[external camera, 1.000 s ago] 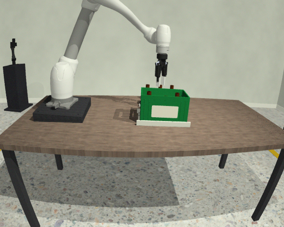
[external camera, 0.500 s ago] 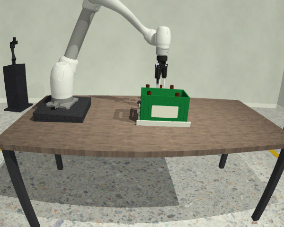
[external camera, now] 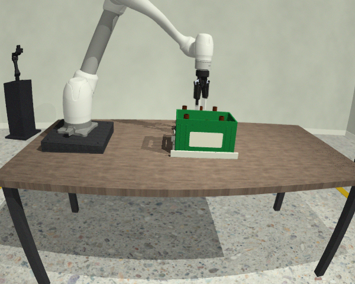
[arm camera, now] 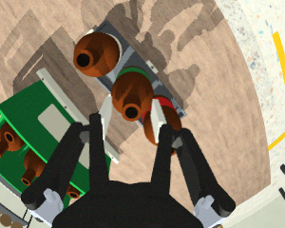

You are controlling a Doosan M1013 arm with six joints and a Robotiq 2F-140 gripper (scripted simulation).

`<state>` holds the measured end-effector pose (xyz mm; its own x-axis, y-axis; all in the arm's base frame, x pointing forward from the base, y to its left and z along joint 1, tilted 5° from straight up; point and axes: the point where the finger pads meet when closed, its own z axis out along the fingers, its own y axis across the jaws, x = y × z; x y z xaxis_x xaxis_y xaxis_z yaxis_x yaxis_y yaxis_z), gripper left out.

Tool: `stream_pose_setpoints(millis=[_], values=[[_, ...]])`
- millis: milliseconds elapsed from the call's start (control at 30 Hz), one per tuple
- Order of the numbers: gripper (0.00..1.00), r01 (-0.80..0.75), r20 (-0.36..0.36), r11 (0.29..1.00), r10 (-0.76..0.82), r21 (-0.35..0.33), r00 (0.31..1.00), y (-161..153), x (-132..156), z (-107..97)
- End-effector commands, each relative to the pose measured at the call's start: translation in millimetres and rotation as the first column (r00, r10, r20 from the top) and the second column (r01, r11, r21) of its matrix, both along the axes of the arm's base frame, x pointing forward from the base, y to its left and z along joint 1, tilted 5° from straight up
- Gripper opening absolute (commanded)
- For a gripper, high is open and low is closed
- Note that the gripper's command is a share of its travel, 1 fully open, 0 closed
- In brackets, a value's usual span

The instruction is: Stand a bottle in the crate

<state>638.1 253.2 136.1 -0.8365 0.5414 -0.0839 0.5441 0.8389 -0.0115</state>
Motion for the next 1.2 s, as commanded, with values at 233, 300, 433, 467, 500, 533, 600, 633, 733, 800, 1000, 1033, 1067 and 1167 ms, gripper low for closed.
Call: stream_pose_setpoints(millis=[233,300,433,467,500,533,600,633,733,800,1000,1033,1067,1167], values=[[0.38,0.0,0.0,1.0,0.0,0.0,1.0,0.0,0.0,0.1],[0.38,0.0,0.0,1.0,0.0,0.0,1.0,0.0,0.0,0.1],[0.38,0.0,0.0,1.0,0.0,0.0,1.0,0.0,0.0,0.1],[0.38,0.0,0.0,1.0,0.0,0.0,1.0,0.0,0.0,0.1],[0.38,0.0,0.0,1.0,0.0,0.0,1.0,0.0,0.0,0.1],[0.38,0.0,0.0,1.0,0.0,0.0,1.0,0.0,0.0,0.1],[0.38,0.0,0.0,1.0,0.0,0.0,1.0,0.0,0.0,0.1],[0.38,0.0,0.0,1.0,0.0,0.0,1.0,0.0,0.0,0.1],[0.38,0.0,0.0,1.0,0.0,0.0,1.0,0.0,0.0,0.1],[0.38,0.0,0.0,1.0,0.0,0.0,1.0,0.0,0.0,0.1],[0.38,0.0,0.0,1.0,0.0,0.0,1.0,0.0,0.0,0.1],[0.38,0.0,0.0,1.0,0.0,0.0,1.0,0.0,0.0,0.1],[0.38,0.0,0.0,1.0,0.0,0.0,1.0,0.0,0.0,0.1],[0.0,0.0,0.0,1.0,0.0,0.0,1.0,0.0,0.0,0.1]])
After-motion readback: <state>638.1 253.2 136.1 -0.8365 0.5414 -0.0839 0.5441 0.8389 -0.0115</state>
